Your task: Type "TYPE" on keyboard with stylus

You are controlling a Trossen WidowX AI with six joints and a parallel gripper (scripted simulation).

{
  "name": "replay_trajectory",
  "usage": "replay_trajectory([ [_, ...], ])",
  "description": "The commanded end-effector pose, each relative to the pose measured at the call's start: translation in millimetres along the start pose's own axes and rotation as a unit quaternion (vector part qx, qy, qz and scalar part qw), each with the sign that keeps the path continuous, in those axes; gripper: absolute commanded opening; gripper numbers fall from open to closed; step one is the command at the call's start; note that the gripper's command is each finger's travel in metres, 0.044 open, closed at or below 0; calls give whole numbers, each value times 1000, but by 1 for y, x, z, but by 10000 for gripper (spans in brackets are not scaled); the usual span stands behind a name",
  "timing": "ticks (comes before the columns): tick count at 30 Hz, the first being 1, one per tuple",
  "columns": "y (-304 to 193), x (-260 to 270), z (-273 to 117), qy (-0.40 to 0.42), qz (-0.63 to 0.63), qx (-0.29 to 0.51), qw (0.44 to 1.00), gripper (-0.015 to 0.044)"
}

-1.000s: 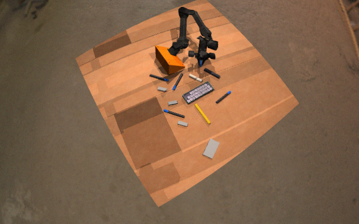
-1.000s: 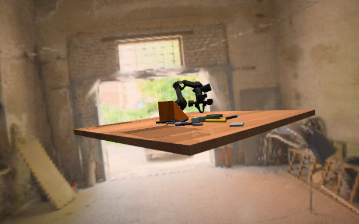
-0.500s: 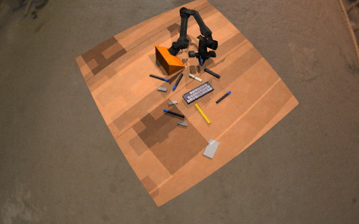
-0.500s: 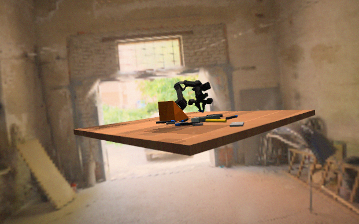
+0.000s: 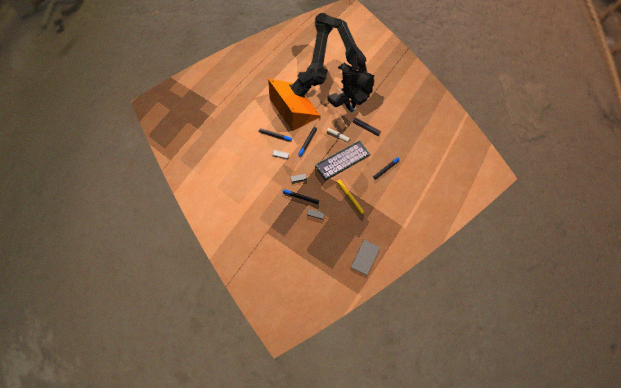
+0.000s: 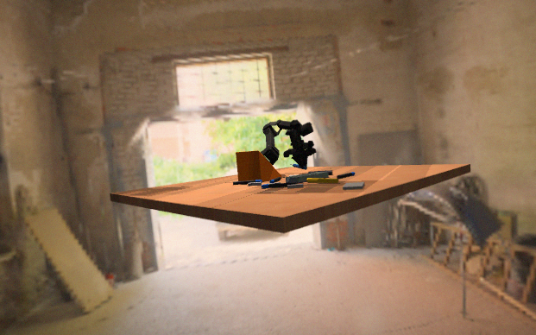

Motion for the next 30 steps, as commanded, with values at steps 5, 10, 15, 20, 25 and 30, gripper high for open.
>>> replay_trajectory([
  [5,0,1,1,61,-113,1,992,0],
  [10,1,1,1,95,-179,-10,979,0],
  [15,3,2,0,128,-245,-29,961,0],
  [20,4,2,-2,157,-308,-55,937,0],
  [25,6,2,-4,181,-368,-87,908,0],
  [30,7,2,-6,198,-417,-120,879,0],
])
Point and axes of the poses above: the point midway between the two fingers, 35 mm back from their tips, its own z axis out along the fingers, its own x axis across the jaws, y = z × x, the point moved 7 cm from there along -z, back along the fingers, and after that the axes turned 8 degrees about -z, right-handed, at the moved point
